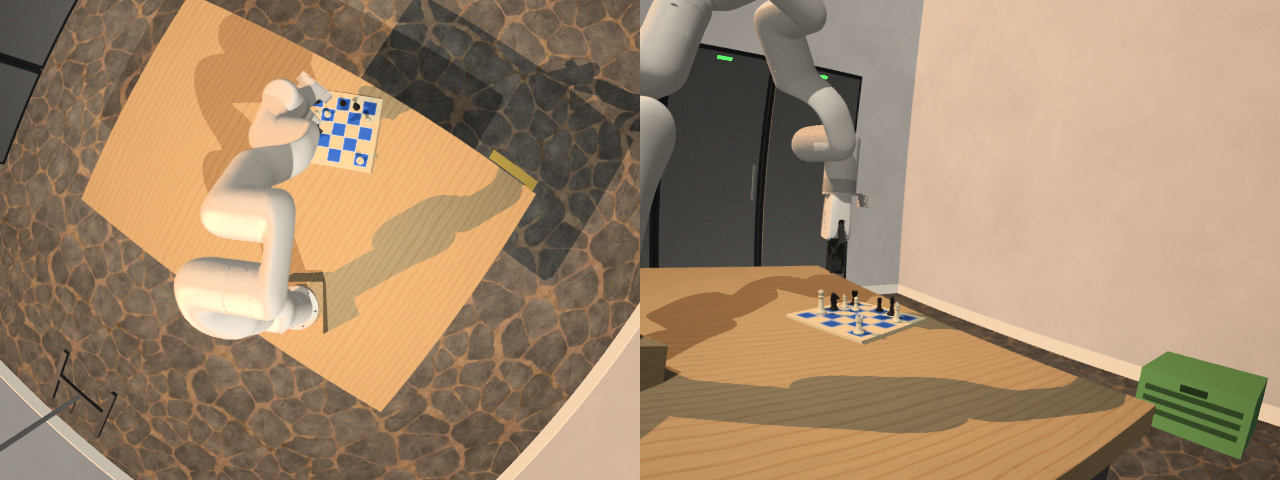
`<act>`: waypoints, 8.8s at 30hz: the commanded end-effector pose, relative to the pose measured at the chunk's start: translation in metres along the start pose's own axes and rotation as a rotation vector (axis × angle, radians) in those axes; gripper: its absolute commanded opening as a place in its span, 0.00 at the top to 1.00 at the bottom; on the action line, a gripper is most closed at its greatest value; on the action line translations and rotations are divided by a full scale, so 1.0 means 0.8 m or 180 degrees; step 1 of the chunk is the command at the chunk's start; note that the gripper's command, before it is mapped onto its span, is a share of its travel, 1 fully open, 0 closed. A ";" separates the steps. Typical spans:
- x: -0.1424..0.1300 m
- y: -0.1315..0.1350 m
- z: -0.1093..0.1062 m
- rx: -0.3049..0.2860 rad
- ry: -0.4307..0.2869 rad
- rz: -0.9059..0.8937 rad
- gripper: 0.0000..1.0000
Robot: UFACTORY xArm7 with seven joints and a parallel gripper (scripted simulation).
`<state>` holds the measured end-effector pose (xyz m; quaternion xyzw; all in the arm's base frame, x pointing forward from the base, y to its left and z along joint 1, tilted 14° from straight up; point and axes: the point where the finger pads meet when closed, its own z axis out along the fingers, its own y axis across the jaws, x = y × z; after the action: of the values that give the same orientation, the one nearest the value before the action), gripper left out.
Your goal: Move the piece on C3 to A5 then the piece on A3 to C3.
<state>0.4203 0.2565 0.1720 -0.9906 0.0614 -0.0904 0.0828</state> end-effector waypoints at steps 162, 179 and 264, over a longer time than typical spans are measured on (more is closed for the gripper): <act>0.003 -0.004 0.094 0.0010 0.0013 0.0000 0.61; 0.003 -0.004 0.094 0.0010 0.0013 0.0000 0.61; 0.002 -0.003 -0.031 0.0010 0.0013 0.0000 1.00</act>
<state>0.4164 0.2545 0.1940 -0.9906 0.0614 -0.0904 0.0828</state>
